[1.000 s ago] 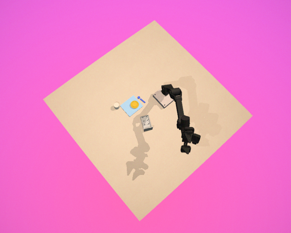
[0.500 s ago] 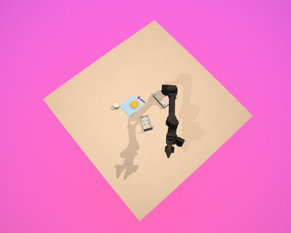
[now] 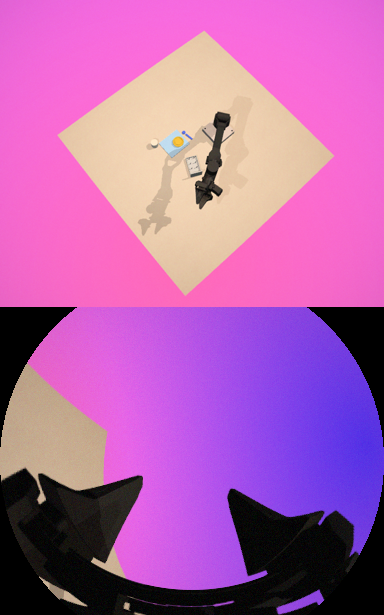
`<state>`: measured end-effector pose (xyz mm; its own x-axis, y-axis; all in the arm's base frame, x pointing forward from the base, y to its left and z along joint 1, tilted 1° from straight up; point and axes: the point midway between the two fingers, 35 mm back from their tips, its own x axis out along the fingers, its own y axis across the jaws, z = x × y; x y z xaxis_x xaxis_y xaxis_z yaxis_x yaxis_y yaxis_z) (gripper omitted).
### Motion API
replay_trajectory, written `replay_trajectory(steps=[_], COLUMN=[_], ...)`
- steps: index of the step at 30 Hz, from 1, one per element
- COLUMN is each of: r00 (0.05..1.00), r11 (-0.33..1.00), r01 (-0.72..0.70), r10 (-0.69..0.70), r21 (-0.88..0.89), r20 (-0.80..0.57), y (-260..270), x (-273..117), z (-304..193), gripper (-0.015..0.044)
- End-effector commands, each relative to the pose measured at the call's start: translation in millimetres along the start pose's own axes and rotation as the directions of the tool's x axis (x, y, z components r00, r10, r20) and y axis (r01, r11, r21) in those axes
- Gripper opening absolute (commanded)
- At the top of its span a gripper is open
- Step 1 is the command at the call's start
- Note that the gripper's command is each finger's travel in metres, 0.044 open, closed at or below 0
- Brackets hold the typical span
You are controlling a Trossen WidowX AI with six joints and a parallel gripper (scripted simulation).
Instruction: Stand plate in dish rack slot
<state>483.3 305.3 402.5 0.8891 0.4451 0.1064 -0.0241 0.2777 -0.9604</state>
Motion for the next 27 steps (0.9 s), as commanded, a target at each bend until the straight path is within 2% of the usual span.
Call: replay_trajectory(steps=[1,14,27], r00=[0.997,0.921,0.754], r11=[0.998,0.945,0.833], r01=[-0.061,-0.235,-0.287], r10=[0.062,0.291,0.501], r21=[0.036,0.226,0.473], r20=[-0.05,-0.257,-0.425], y=[8.4,36.5,61.5], x=[-2.1,-28.6,-85.2], z=[-26.4,-128.2,-216.8], gripper=[0.04,0.04,0.04])
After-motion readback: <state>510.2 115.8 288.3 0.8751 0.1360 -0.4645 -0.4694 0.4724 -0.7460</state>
